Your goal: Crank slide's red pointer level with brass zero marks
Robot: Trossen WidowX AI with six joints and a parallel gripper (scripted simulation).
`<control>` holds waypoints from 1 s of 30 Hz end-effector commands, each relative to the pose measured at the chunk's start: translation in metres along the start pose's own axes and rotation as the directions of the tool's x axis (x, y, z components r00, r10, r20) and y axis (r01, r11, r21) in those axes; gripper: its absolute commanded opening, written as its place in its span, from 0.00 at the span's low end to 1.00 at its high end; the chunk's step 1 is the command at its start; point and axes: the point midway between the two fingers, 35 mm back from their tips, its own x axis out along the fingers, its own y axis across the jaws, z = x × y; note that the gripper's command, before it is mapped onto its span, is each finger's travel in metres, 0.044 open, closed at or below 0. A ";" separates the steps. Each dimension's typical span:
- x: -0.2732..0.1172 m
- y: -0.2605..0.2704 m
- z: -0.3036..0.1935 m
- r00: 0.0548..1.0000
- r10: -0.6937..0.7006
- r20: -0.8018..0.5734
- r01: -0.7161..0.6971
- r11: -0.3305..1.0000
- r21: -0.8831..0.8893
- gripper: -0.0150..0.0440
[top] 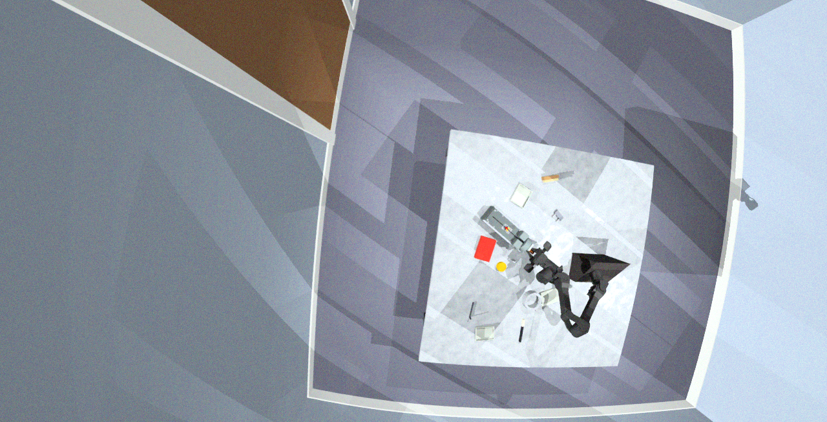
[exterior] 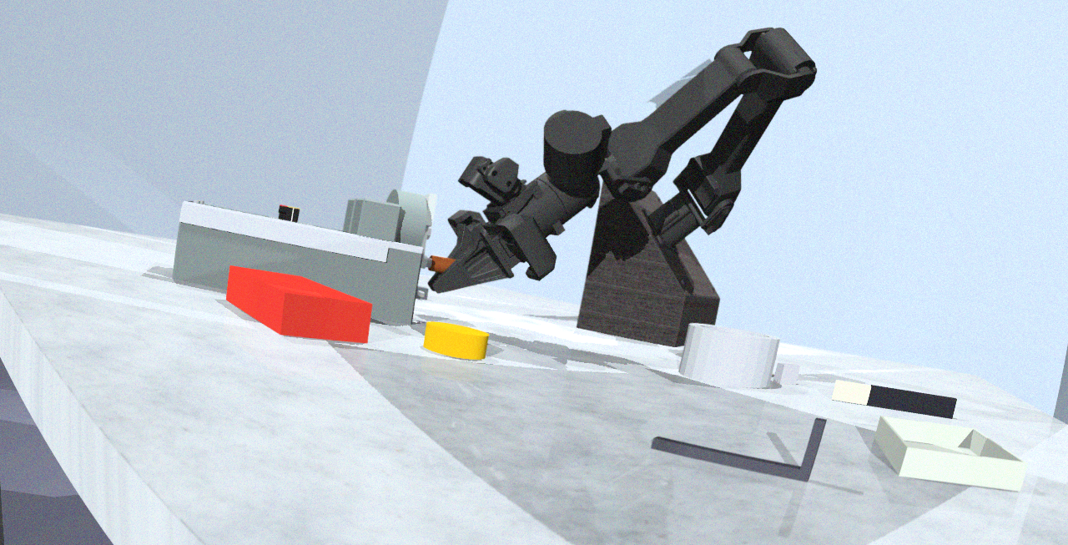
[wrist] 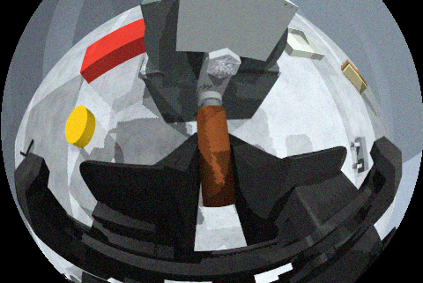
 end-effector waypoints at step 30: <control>-0.002 0.012 0.002 1.000 0.024 0.000 -0.024 1.000 -0.007 0.25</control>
